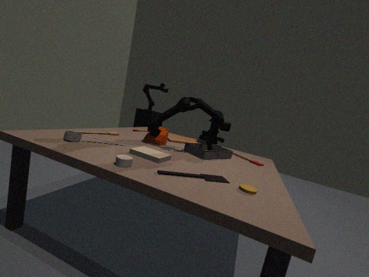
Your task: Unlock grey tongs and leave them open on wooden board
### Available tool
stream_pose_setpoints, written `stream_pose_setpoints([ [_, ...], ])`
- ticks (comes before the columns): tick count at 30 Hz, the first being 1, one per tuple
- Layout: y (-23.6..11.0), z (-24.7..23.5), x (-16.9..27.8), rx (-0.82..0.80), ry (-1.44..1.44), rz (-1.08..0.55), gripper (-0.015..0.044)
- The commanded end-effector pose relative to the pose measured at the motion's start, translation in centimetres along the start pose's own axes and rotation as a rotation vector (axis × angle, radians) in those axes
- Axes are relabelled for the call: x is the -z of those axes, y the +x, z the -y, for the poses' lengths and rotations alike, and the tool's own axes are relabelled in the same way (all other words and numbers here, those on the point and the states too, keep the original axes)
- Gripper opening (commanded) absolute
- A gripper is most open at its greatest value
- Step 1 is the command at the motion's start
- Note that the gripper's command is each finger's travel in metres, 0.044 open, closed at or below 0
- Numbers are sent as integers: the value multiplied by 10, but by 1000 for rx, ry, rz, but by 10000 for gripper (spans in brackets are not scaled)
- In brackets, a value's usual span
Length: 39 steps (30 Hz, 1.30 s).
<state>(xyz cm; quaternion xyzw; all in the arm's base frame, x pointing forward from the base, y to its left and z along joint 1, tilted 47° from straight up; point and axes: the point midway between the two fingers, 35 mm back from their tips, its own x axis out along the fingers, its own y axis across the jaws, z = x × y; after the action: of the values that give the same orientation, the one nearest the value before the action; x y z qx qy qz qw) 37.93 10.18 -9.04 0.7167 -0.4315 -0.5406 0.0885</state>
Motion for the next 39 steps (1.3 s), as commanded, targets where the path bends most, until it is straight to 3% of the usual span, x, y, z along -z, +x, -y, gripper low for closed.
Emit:
stream_pose_setpoints([
  [1, -6, 1, 0, 0, 0, 1, -150],
  [9, -76, 1, 0, -2, -4, 2, -150],
  [22, -77, 4, -6, -1, 13, -3, -150],
  [39, -85, 52, -89, 13, 415, 11, -150],
])
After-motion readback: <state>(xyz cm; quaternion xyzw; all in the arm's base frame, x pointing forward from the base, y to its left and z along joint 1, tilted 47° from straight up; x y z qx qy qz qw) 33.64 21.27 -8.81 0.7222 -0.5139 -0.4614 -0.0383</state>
